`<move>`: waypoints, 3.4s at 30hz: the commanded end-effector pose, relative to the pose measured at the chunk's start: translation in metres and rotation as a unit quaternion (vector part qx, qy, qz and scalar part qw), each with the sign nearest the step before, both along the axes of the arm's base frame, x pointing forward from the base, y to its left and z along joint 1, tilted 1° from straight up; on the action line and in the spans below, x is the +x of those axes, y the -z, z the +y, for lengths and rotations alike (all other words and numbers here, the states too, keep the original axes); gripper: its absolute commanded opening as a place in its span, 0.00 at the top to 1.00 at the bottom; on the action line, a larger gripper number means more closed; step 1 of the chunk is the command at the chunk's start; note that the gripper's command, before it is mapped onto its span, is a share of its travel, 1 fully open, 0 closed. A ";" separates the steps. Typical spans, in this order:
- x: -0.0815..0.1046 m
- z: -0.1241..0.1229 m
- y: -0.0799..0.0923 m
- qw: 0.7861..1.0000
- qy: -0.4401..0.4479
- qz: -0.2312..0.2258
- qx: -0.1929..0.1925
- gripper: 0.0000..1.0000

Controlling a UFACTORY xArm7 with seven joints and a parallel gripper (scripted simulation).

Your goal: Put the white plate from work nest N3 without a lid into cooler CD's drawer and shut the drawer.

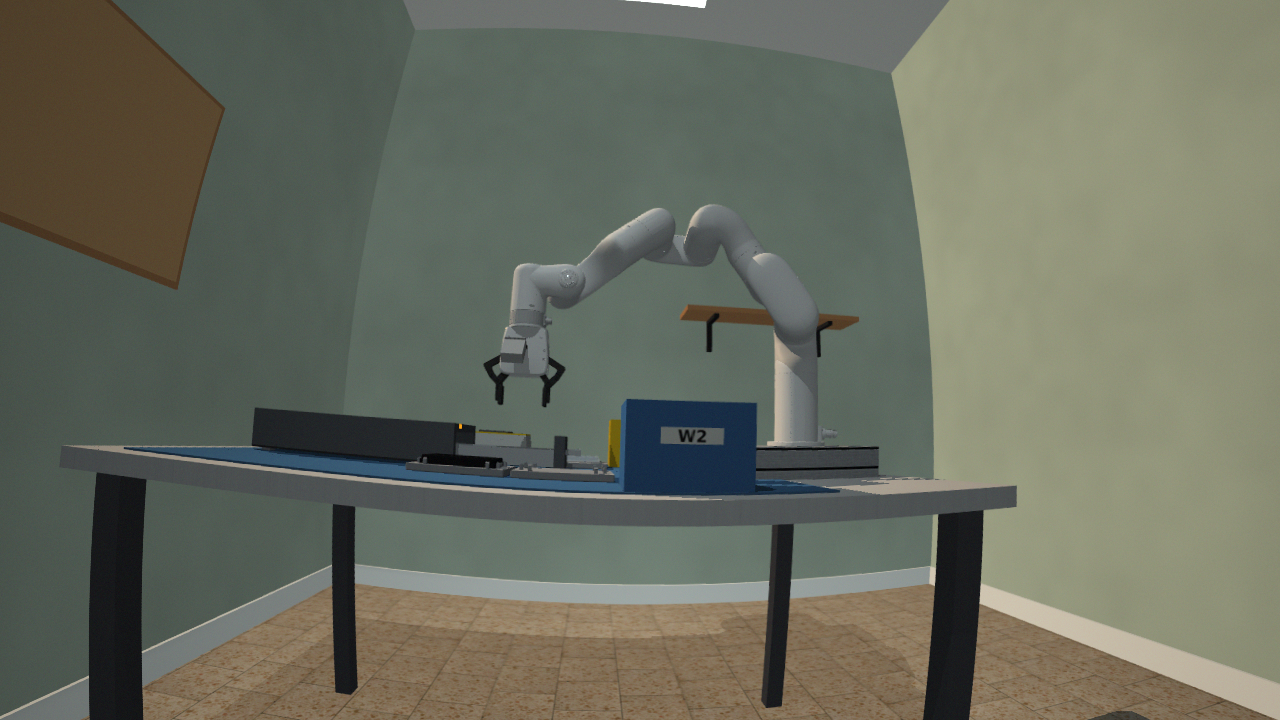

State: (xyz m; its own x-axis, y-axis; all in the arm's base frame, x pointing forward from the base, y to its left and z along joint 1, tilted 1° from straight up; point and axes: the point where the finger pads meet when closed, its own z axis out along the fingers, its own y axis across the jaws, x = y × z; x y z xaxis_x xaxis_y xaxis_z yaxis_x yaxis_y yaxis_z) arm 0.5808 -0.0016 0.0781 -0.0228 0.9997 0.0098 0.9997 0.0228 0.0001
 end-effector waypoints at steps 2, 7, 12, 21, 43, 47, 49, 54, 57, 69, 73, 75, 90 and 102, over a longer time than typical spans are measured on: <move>0.001 0.000 -0.011 1.000 0.000 -0.002 0.000 0.00; 0.001 0.000 -0.016 1.000 0.000 -0.002 0.000 0.00; 0.001 0.000 -0.024 1.000 0.000 -0.002 0.000 0.00; -0.014 0.000 -0.022 1.000 0.000 -0.002 0.000 1.00; -0.103 -0.002 -0.009 1.000 0.000 -0.002 0.000 1.00; -0.122 -0.003 -0.006 1.000 0.000 -0.002 0.000 1.00; -0.132 -0.003 -0.004 1.000 0.000 -0.002 0.000 1.00; -0.157 -0.004 -0.001 1.000 0.000 -0.002 0.000 1.00; -0.162 -0.004 0.000 1.000 0.000 -0.002 0.000 1.00; -0.162 -0.004 0.000 1.000 0.000 -0.002 0.000 1.00; -0.162 -0.004 0.005 1.000 0.000 -0.002 0.000 1.00; -0.162 -0.004 0.007 1.000 0.000 -0.002 0.000 1.00; -0.162 -0.004 0.030 1.000 0.000 -0.002 0.000 1.00; -0.162 -0.003 0.048 1.000 0.000 -0.002 0.000 1.00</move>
State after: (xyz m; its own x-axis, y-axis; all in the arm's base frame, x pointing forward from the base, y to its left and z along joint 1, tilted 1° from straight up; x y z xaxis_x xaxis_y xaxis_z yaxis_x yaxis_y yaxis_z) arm 0.4175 -0.0049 0.0347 -0.0229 0.9997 0.0105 0.9997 0.0229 -0.0003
